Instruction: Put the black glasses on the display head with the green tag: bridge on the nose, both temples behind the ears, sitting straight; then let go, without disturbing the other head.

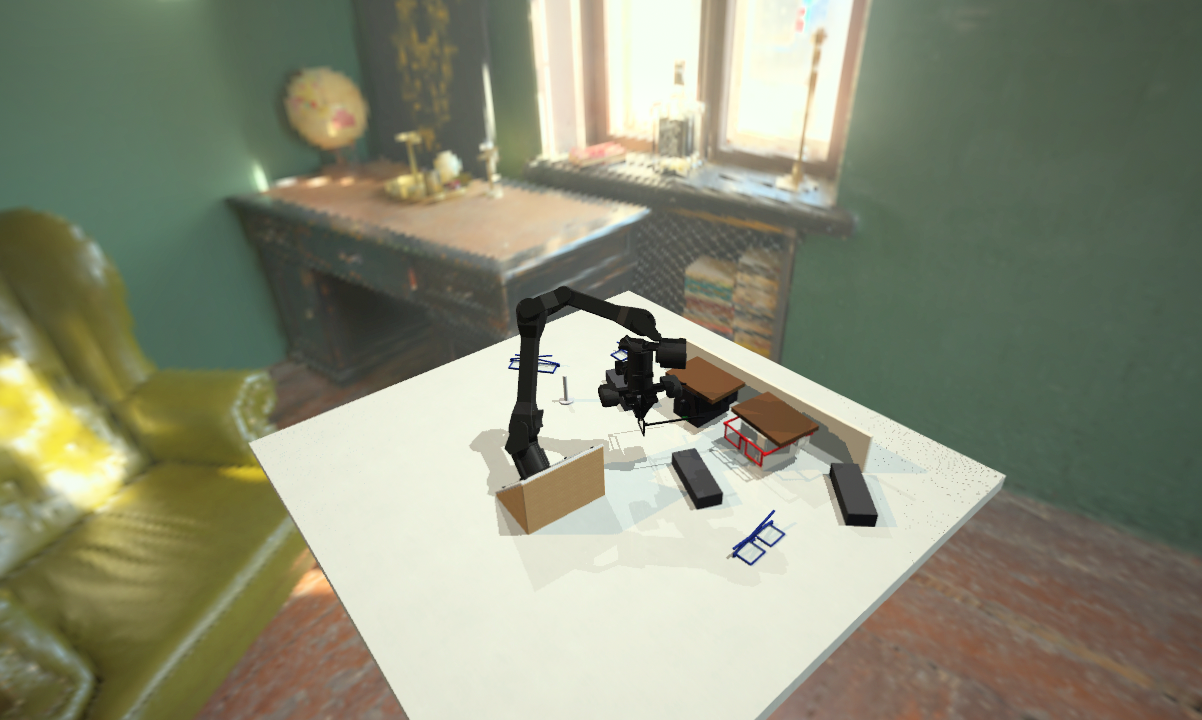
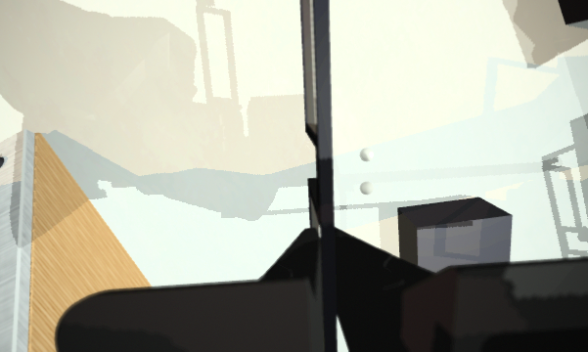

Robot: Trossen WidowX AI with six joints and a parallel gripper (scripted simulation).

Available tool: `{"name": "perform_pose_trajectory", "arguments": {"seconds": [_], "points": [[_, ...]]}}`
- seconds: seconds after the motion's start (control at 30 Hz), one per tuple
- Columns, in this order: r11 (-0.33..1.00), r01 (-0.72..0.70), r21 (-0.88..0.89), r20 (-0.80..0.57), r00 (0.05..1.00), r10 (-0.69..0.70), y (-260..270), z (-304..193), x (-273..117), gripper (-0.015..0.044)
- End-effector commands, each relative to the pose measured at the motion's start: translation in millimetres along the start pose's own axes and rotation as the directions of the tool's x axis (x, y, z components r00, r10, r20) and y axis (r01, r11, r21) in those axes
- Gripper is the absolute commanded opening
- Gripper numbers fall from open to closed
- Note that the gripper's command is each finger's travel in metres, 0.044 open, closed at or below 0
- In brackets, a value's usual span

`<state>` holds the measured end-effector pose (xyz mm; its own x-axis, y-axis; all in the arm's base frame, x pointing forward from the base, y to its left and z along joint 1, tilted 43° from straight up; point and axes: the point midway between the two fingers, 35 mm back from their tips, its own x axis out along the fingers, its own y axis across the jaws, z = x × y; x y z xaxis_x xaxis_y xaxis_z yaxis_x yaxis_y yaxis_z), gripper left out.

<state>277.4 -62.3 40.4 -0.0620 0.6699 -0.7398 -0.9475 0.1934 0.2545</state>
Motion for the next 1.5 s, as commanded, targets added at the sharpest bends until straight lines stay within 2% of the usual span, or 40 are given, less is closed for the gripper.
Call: {"name": "perform_pose_trajectory", "arguments": {"seconds": [0.0, 0.13, 0.47, 1.47], "points": [[0.991, 0.002, -0.132, 0.001, 1.0, -0.002, 0, 4, -2, 0.0], [0.962, 0.002, -0.273, 0.001, 1.0, -0.001, 0, 7, -3, 0.0], [0.892, 0.001, -0.452, 0.011, 1.0, 0.004, 0, 6, 5, 0.0], [0.889, -0.003, -0.457, 0.012, 1.0, 0.009, -2, 10, 25, 0.0]]}}
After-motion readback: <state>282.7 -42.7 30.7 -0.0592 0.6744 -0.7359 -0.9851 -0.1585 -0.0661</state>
